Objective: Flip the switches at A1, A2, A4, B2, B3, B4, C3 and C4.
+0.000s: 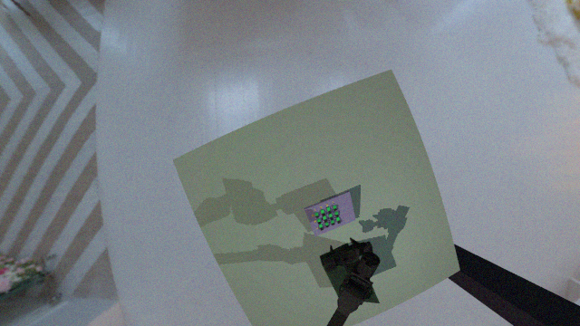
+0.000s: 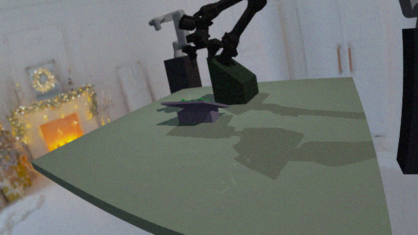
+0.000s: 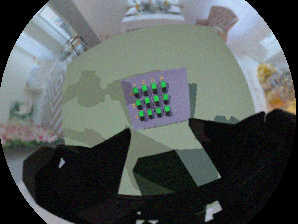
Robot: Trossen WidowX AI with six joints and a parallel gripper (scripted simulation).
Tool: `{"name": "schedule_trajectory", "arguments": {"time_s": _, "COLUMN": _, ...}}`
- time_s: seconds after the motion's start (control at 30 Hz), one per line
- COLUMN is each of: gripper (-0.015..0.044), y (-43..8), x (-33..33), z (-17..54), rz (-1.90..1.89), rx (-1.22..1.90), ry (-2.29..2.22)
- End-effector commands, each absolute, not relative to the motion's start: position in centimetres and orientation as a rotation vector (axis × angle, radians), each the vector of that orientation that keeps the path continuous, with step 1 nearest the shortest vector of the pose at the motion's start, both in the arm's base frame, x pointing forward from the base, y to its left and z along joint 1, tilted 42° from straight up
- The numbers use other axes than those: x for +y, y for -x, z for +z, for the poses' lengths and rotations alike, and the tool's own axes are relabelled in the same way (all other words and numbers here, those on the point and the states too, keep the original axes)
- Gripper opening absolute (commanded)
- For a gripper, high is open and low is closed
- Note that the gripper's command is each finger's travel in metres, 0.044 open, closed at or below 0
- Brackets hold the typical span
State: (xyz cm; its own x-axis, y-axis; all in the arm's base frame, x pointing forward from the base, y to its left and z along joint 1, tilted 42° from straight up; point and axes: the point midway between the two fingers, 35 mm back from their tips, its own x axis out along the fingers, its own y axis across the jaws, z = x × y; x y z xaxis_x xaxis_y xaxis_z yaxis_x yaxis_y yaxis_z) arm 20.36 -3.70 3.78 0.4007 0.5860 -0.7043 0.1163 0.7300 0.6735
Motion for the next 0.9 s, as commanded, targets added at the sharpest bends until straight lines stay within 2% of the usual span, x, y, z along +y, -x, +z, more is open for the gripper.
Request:
{"name": "schedule_trajectory", "arguments": {"time_s": 0.0, "gripper": 0.0374, "y": -20.5, "x": -3.6, "z": 3.7, "rz": 0.331, "rx": 1.142, "ry": -0.724}}
{"name": "schedule_trajectory", "arguments": {"time_s": 0.33, "gripper": 0.0111, "y": -29.0, "x": 2.6, "z": 2.1, "rz": 0.338, "rx": 1.114, "ry": -0.693}}
{"name": "schedule_trajectory", "arguments": {"time_s": 0.47, "gripper": 0.0006, "y": -29.5, "x": 3.4, "z": 2.1, "rz": 0.344, "rx": 1.108, "ry": -0.697}}
{"name": "schedule_trajectory", "arguments": {"time_s": 0.87, "gripper": 0.0, "y": -31.1, "x": 5.4, "z": -0.2, "rz": 0.356, "rx": 1.131, "ry": -0.695}}
